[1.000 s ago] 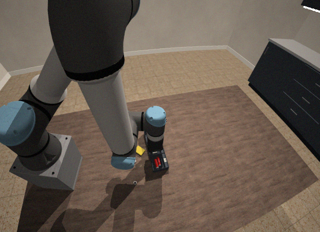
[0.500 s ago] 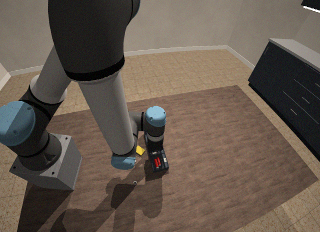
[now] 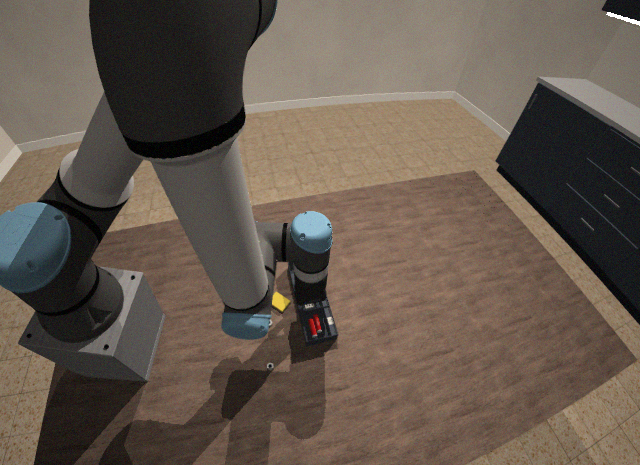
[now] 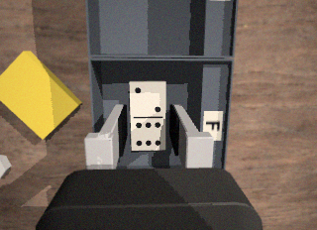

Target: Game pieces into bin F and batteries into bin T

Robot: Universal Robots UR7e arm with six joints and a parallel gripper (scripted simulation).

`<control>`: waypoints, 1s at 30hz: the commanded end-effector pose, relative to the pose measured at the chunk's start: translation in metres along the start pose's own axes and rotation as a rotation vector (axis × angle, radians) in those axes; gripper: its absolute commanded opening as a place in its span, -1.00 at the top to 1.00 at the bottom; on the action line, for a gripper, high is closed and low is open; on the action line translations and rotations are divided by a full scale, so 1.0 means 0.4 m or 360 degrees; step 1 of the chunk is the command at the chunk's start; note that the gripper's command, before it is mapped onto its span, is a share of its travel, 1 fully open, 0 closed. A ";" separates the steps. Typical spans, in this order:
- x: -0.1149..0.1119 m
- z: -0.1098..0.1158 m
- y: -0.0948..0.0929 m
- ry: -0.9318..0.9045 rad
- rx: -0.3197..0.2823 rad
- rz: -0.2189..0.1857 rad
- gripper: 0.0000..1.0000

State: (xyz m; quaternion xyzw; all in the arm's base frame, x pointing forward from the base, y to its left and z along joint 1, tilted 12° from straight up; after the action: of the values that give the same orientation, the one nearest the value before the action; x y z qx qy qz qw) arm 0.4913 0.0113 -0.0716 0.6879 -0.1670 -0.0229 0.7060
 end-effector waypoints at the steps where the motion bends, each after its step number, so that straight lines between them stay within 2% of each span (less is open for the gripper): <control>1: 0.001 0.000 0.019 0.0000 0.0000 0.0003 -0.31; 18: 0.001 0.000 0.067 0.0000 0.0000 0.0003 -0.31; 21: 0.001 0.000 0.103 0.0000 0.0000 0.0003 -0.31; 30: 0.001 0.000 0.103 0.0000 0.0000 0.0003 -0.31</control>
State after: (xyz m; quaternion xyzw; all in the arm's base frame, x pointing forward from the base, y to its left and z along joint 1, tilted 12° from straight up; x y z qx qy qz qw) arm 0.4839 0.0134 -0.0330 0.6877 -0.1676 -0.0222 0.7060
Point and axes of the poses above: the point where the finger pads meet when closed, its own y axis back along the fingers, its own x axis across the jaws, z = x × y, the point moved 5 cm from there along y, back along the fingers, and after that the axes turned 13 degrees about -y, right-handed, at the moved point
